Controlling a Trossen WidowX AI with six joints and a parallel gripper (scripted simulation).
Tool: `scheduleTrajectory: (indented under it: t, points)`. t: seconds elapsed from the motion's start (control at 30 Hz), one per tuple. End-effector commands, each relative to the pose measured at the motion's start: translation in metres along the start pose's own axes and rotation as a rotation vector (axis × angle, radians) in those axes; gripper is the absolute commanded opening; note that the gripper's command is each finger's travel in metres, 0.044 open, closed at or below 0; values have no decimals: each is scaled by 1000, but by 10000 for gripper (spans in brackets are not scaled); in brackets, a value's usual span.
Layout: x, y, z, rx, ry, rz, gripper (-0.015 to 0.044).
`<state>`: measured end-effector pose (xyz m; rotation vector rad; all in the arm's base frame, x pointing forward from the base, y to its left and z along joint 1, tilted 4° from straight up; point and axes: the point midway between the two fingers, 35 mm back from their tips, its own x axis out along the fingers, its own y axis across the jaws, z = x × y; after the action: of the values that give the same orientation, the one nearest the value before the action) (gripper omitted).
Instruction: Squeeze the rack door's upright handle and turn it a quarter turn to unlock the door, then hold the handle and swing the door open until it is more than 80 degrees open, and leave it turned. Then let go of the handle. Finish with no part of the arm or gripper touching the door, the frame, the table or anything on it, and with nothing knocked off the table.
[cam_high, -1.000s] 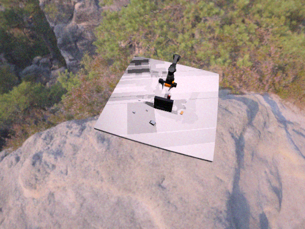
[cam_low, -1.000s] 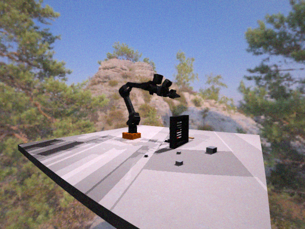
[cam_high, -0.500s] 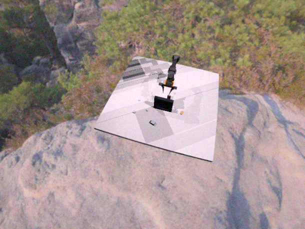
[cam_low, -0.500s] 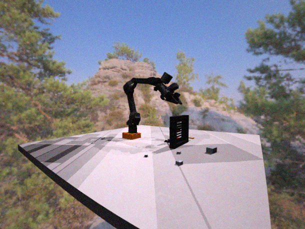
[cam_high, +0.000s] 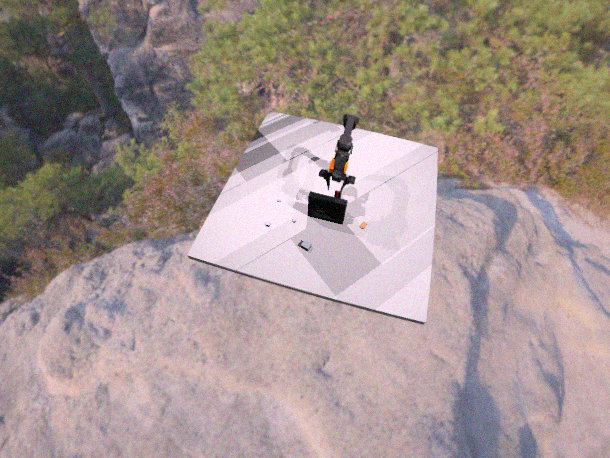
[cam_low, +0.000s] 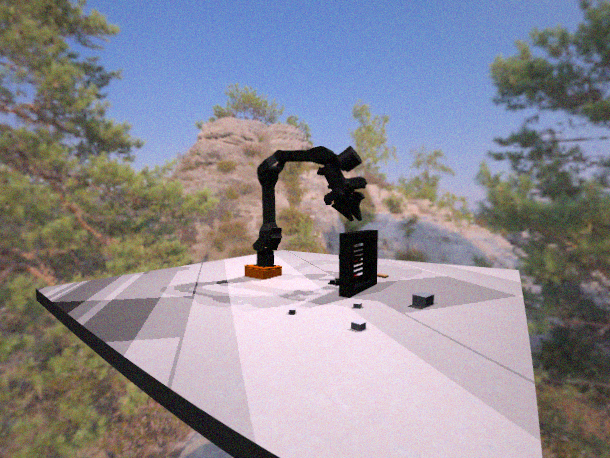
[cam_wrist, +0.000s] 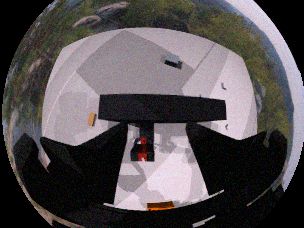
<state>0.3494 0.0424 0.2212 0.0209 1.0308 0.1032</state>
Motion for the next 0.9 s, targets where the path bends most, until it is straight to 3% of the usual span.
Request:
scheduleTrajectory:
  t: [0.0,0.5,0.87]
  points:
    - [3,5,-8,5,118,10,290]
    - [3,16,-36,16,491,9,290]
    - [7,17,-39,16,508,8,290]
